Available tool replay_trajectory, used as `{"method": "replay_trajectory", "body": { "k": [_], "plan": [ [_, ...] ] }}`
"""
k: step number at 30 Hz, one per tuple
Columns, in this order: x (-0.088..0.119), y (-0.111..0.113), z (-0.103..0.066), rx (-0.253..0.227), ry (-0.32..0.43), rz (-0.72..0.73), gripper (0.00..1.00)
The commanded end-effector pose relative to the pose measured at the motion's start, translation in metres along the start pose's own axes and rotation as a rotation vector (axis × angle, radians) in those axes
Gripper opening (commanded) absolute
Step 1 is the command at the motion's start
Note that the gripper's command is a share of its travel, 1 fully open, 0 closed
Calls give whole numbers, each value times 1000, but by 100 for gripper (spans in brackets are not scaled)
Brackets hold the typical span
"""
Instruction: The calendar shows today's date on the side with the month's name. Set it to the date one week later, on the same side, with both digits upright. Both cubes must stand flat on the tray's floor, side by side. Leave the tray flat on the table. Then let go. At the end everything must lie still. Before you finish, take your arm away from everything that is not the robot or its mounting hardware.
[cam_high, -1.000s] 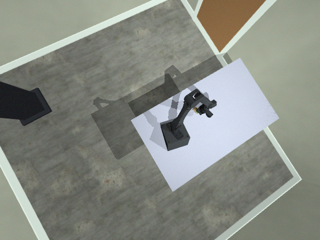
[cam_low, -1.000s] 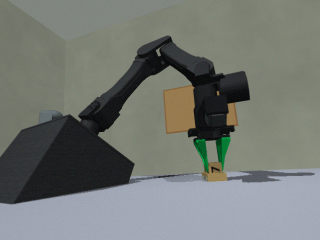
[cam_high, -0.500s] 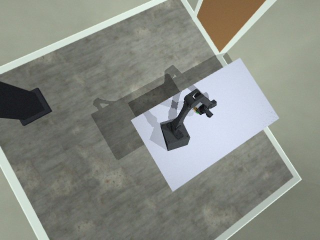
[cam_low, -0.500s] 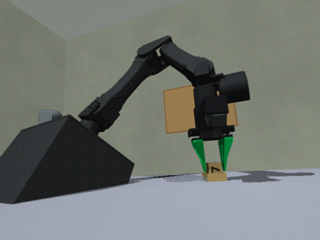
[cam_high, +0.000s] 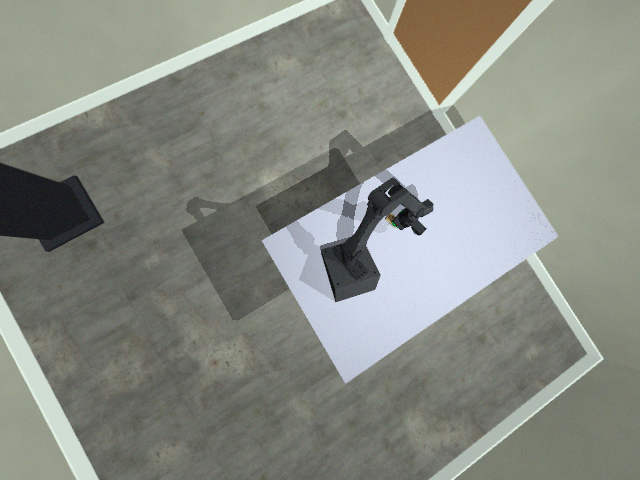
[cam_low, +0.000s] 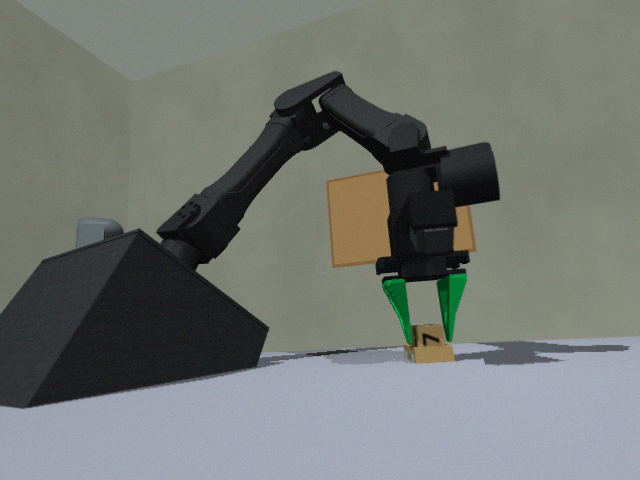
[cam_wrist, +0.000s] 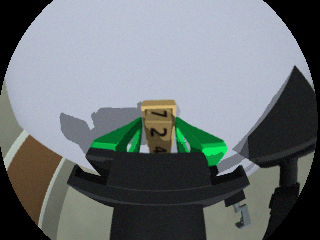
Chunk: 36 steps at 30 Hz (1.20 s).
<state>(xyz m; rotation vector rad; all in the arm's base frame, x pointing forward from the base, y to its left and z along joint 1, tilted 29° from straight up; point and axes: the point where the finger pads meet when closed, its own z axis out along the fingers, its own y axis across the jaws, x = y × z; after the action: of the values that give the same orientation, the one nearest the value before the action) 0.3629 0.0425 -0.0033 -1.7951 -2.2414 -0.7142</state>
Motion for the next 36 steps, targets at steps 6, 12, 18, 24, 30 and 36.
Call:
{"method": "replay_trajectory", "body": {
  "k": [6,12,18,24,30,36],
  "plan": [
    [-4,9,-36,-29,-26,-8,45],
    [-3,8,-69,-30,-23,-9,45],
    [-2,7,-88,-30,-21,-9,45],
    [-1,7,-102,-30,-21,-9,45],
    [-1,0,-97,-11,-12,3,100],
    [-1,0,-97,-10,-12,5,100]
  ]
}}
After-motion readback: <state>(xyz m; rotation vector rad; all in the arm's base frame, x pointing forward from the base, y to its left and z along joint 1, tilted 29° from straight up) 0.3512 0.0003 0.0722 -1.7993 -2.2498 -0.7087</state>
